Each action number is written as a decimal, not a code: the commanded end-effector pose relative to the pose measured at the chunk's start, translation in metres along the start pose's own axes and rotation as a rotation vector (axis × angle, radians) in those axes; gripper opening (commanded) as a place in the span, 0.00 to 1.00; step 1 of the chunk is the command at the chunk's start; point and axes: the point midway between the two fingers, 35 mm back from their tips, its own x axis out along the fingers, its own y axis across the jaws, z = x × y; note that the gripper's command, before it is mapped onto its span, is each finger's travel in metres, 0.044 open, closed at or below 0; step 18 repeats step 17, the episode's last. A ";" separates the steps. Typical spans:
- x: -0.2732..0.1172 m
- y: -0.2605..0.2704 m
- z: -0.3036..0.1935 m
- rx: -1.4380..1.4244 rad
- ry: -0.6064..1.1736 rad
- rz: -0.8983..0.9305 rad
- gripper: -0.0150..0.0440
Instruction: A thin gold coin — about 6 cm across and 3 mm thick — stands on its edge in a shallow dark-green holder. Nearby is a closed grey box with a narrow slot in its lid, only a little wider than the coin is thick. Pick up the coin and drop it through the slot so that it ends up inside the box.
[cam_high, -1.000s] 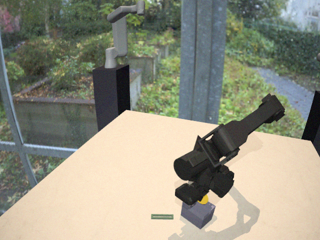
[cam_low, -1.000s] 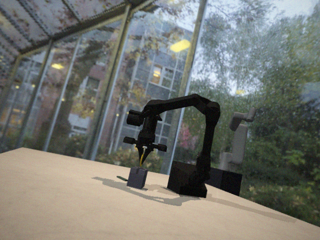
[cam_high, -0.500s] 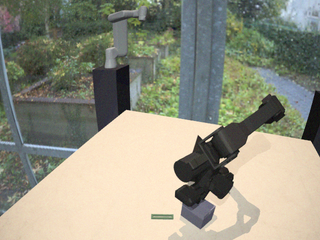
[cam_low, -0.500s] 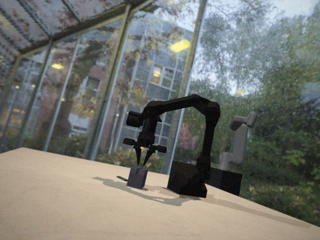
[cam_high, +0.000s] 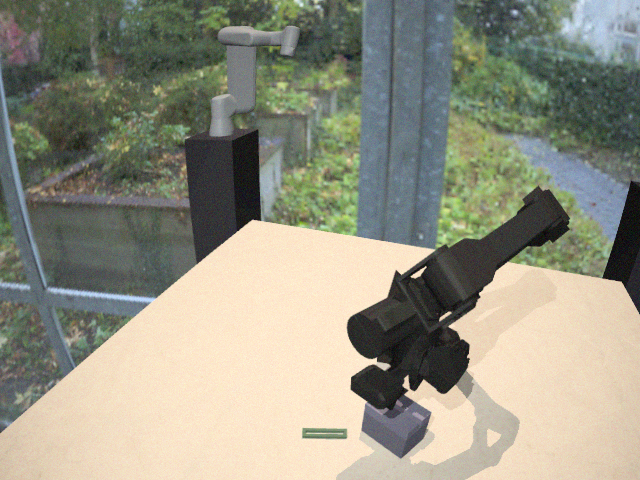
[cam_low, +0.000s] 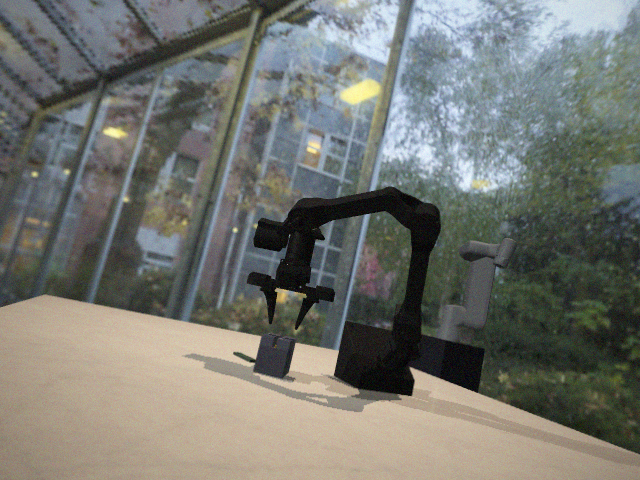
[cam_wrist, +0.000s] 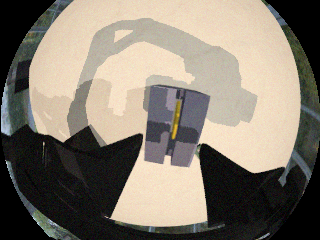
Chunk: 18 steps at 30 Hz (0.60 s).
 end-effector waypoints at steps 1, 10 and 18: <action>-0.009 -0.001 -0.001 -0.004 0.004 -0.006 0.84; -0.053 0.003 -0.001 0.000 -0.001 -0.002 1.00; -0.053 0.003 -0.001 0.000 -0.001 -0.002 1.00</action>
